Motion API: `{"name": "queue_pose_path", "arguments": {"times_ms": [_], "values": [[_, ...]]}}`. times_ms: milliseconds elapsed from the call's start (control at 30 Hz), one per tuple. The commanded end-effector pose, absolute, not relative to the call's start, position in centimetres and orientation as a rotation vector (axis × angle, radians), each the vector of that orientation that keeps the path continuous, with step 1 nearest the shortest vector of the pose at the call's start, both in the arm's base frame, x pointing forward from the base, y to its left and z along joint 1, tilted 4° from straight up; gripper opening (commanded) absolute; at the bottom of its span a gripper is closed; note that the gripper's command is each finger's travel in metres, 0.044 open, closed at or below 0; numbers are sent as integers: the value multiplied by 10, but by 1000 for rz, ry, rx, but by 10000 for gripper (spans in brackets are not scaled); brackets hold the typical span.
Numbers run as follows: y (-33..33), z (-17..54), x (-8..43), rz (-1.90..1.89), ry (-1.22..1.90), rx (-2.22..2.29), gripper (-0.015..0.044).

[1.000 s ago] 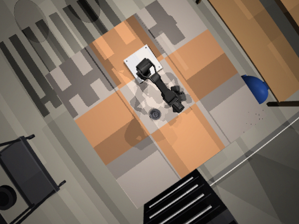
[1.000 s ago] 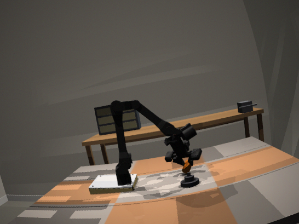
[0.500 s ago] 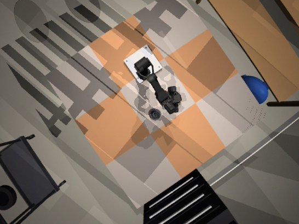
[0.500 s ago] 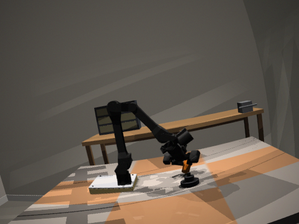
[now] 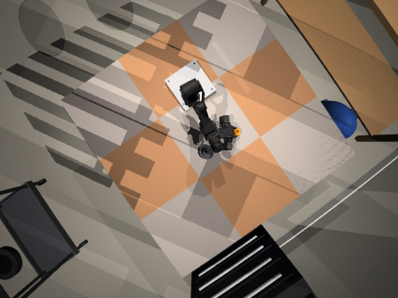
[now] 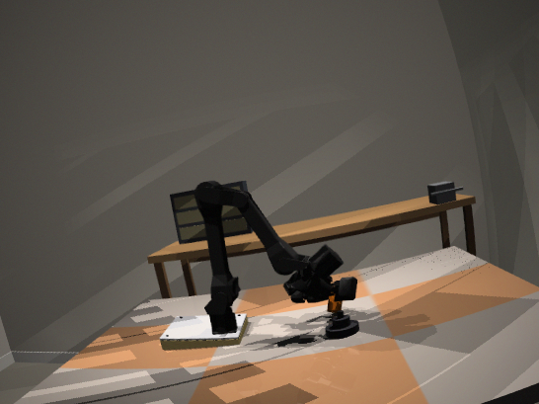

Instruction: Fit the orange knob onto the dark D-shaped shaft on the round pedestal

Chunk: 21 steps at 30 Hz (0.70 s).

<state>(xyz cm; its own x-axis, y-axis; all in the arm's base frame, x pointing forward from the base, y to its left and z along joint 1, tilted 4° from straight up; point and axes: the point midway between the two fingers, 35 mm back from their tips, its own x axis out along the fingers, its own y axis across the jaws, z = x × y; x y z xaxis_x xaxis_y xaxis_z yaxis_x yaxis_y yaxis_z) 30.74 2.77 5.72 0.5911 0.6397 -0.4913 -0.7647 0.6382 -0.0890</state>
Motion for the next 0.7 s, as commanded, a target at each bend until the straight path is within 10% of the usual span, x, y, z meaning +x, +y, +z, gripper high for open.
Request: {"name": "queue_pose_path", "arguments": {"times_ms": [0,667], "values": [[25,55,303,850,365,-268,181],[13,46,293,871,138,-161,181]]}}
